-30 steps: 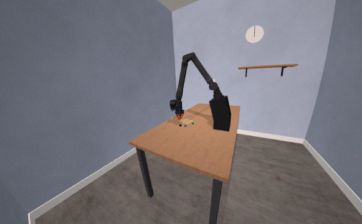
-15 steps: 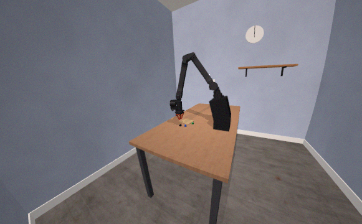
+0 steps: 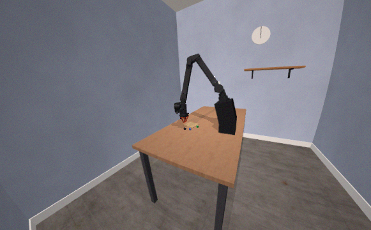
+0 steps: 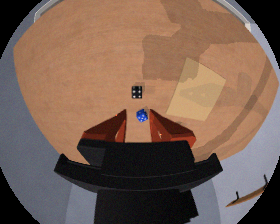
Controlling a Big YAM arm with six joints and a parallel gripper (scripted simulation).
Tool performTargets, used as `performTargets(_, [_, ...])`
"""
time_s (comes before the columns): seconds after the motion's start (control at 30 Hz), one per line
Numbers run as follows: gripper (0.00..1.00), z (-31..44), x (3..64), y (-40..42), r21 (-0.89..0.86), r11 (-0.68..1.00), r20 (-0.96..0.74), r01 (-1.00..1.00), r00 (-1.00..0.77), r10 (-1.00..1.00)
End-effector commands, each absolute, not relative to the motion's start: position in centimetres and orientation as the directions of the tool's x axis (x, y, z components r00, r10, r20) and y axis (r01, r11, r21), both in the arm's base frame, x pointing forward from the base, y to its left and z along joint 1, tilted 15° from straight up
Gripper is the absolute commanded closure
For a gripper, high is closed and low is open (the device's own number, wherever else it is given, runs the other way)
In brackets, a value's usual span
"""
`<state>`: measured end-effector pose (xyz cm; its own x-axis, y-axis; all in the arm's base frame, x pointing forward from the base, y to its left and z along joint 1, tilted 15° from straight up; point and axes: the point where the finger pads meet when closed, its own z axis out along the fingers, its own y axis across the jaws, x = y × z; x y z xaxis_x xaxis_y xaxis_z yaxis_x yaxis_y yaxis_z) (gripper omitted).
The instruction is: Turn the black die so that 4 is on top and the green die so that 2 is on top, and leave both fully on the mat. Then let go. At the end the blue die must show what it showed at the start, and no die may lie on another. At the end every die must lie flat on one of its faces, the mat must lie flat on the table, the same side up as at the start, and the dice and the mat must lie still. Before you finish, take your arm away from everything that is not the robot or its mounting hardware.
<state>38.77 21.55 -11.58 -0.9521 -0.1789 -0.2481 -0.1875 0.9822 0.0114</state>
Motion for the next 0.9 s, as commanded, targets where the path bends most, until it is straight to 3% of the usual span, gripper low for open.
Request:
performTargets(0.0, [0.67,-10.9,39.9,22.2,0.021,0.984,-0.277,-0.177,-0.947,-0.165])
performTargets(0.87, [0.67,-13.7,40.6,22.2,0.018,0.983,-0.275,-0.180,-0.947,-0.169])
